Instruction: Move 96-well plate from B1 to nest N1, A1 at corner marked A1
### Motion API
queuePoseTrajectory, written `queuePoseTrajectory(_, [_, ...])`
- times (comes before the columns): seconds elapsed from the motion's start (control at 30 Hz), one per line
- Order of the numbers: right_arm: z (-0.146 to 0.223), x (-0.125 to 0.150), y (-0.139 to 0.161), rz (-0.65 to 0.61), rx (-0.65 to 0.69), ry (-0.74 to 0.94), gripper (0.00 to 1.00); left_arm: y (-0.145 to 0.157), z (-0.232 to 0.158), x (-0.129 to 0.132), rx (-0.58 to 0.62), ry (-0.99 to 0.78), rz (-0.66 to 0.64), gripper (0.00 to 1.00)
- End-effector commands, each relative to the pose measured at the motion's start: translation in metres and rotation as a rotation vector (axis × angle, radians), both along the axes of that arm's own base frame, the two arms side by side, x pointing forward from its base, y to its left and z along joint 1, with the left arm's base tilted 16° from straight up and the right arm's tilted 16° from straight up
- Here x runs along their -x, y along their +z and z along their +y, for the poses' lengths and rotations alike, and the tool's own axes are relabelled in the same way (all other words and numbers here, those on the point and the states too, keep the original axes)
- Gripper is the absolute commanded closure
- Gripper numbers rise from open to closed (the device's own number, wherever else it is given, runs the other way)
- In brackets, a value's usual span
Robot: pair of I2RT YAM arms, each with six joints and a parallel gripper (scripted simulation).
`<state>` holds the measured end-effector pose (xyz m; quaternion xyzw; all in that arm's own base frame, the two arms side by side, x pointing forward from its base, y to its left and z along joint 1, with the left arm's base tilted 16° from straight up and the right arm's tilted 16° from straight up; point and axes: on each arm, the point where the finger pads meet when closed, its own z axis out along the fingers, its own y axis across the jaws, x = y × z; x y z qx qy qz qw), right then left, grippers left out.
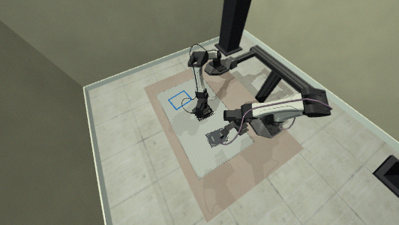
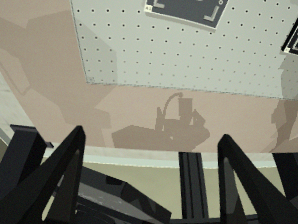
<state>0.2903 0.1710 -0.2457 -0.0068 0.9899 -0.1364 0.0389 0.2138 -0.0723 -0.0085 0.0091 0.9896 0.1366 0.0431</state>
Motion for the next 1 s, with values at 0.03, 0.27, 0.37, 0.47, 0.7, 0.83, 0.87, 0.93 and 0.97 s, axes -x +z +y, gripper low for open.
queuePoseTrajectory(0.03, [-0.001, -0.007, 0.006, -0.026, -0.006, 0.0, 1.0, 0.002, 0.001, 0.007, 0.003, 0.001, 0.009, 0.0])
queuePoseTrajectory(0.27, [-0.005, -0.002, 0.0, -0.014, 0.003, 0.0, 1.0, 0.002, 0.001, 0.007, 0.003, 0.001, 0.009, 0.0])
queuePoseTrajectory(0.37, [-0.007, 0.0, -0.002, -0.009, 0.007, -0.001, 1.0, 0.002, 0.001, 0.007, 0.003, 0.001, 0.009, 0.0])
queuePoseTrajectory(0.47, [-0.008, 0.002, -0.006, -0.004, 0.011, 0.001, 1.0, 0.002, 0.001, 0.007, 0.003, 0.001, 0.009, 0.0])
queuePoseTrajectory(0.7, [-0.008, 0.002, -0.006, -0.005, 0.011, 0.002, 1.0, 0.002, 0.001, 0.007, 0.003, 0.001, 0.009, 0.0])
queuePoseTrajectory(0.83, [-0.01, 0.004, -0.009, 0.001, 0.015, 0.0, 1.0, 0.002, 0.001, 0.007, 0.003, 0.001, 0.009, 0.0])
queuePoseTrajectory(0.87, [-0.01, 0.002, -0.007, -0.002, 0.013, -0.001, 1.0, 0.002, 0.001, 0.007, 0.003, 0.001, 0.009, 0.0])
queuePoseTrajectory(0.93, [-0.009, 0.002, -0.008, -0.004, 0.011, -0.001, 1.0, 0.002, 0.001, 0.007, 0.003, 0.001, 0.009, 0.0])
queuePoseTrajectory(0.97, [-0.01, 0.003, -0.009, 0.0, 0.014, 0.001, 1.0, 0.002, 0.001, 0.007, 0.003, 0.001, 0.009, 0.0])
